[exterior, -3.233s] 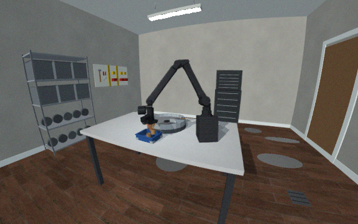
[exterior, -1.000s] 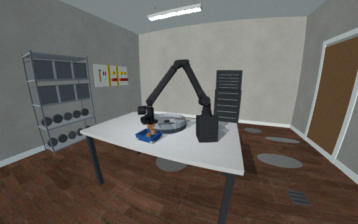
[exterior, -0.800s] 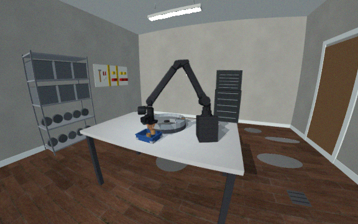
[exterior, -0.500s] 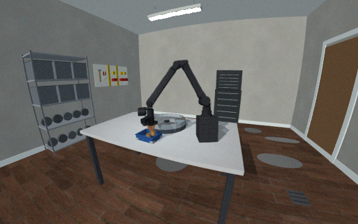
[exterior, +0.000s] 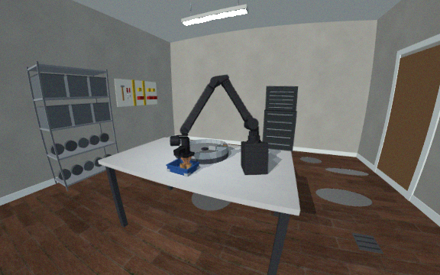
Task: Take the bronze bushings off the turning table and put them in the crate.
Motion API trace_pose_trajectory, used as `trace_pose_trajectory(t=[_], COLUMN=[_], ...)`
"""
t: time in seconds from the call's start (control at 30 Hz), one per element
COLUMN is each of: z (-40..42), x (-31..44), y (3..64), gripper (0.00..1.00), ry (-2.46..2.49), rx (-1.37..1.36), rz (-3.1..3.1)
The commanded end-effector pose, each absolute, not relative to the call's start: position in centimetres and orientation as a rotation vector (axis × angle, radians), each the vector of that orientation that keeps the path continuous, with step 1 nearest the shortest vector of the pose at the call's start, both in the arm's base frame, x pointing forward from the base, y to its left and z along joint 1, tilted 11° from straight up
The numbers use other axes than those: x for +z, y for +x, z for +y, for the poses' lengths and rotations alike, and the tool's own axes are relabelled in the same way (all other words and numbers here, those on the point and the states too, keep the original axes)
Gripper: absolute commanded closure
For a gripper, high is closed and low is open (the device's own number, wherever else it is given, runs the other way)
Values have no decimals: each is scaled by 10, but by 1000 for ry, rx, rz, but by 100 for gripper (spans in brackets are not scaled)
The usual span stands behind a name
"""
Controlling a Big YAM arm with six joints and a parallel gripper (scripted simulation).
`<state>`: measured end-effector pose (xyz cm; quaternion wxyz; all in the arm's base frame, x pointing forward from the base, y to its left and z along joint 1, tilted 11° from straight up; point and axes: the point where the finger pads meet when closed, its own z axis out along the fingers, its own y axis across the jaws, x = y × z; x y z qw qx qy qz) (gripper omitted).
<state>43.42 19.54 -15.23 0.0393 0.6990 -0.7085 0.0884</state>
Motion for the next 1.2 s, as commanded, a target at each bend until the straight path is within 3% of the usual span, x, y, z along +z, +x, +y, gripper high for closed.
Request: trace_pose_trajectory(t=[0.0, 1.17], z=[207, 201], x=[-136, -143], y=[465, 456], gripper=[100, 100], ry=[2193, 2181], rx=[309, 298], rz=[-2219, -2204])
